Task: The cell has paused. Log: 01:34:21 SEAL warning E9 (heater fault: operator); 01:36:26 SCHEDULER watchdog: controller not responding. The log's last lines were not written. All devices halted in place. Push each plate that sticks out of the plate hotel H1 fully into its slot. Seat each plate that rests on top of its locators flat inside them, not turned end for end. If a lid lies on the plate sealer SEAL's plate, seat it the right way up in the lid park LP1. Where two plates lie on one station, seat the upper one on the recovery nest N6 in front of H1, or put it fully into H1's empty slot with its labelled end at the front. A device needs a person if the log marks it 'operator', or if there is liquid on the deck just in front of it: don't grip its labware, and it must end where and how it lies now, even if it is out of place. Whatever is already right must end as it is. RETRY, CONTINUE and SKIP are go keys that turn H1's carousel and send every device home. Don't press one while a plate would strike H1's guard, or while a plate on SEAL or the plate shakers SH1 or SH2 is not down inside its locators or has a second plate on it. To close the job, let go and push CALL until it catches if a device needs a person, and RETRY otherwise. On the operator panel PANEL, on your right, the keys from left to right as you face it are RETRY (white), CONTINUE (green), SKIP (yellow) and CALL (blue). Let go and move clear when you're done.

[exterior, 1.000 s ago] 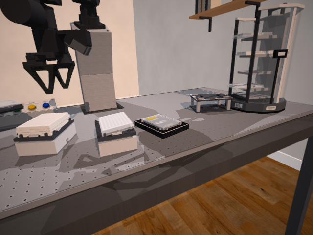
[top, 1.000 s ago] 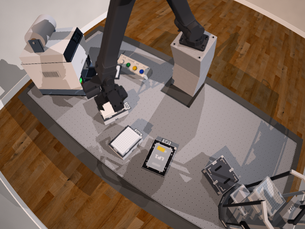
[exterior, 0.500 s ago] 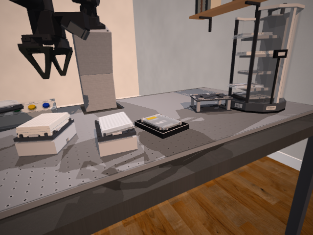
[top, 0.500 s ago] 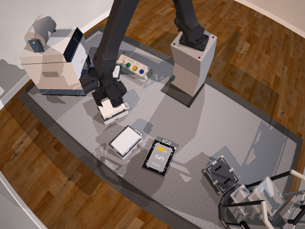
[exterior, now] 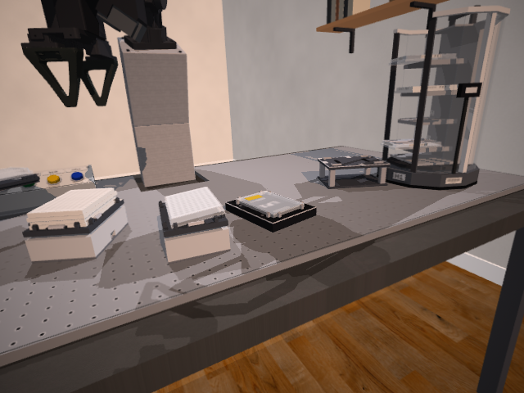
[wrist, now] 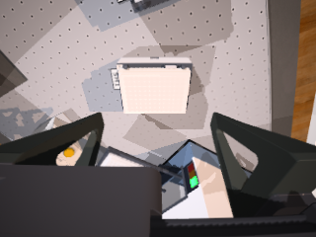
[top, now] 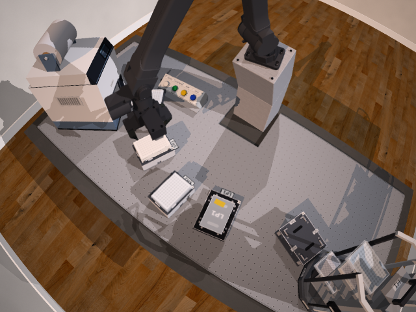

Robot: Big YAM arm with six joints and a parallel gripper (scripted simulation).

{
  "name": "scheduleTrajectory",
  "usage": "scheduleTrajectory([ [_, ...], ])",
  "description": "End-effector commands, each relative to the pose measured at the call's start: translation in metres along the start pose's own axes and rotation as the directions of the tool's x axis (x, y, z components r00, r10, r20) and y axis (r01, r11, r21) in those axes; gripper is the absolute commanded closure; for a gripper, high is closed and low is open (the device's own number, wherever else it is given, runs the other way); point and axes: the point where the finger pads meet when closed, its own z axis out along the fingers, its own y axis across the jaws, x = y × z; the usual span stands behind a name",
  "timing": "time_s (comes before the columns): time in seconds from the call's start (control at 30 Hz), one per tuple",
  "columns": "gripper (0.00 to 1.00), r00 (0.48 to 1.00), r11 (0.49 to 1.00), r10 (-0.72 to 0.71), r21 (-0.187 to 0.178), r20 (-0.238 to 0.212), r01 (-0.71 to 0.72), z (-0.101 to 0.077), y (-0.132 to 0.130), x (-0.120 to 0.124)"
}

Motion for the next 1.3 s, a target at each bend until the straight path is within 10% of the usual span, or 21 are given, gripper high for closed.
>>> scheduleTrajectory([
  [0.0,0.00,1.000,1.000,-0.002,0.005,-0.002,0.002,-0.013,-0.001,0.005],
  [0.17,0.00,1.000,0.999,-0.012,-0.035,0.005,0.012,0.001,0.009,-0.003],
  [0.63,0.00,0.946,0.946,0.323,0.020,0.011,-0.323,-0.015,-0.014,-0.040],
  [1.27,0.00,0.623,0.623,0.782,0.005,0.019,-0.782,-0.013,-0.016,-0.099],
])
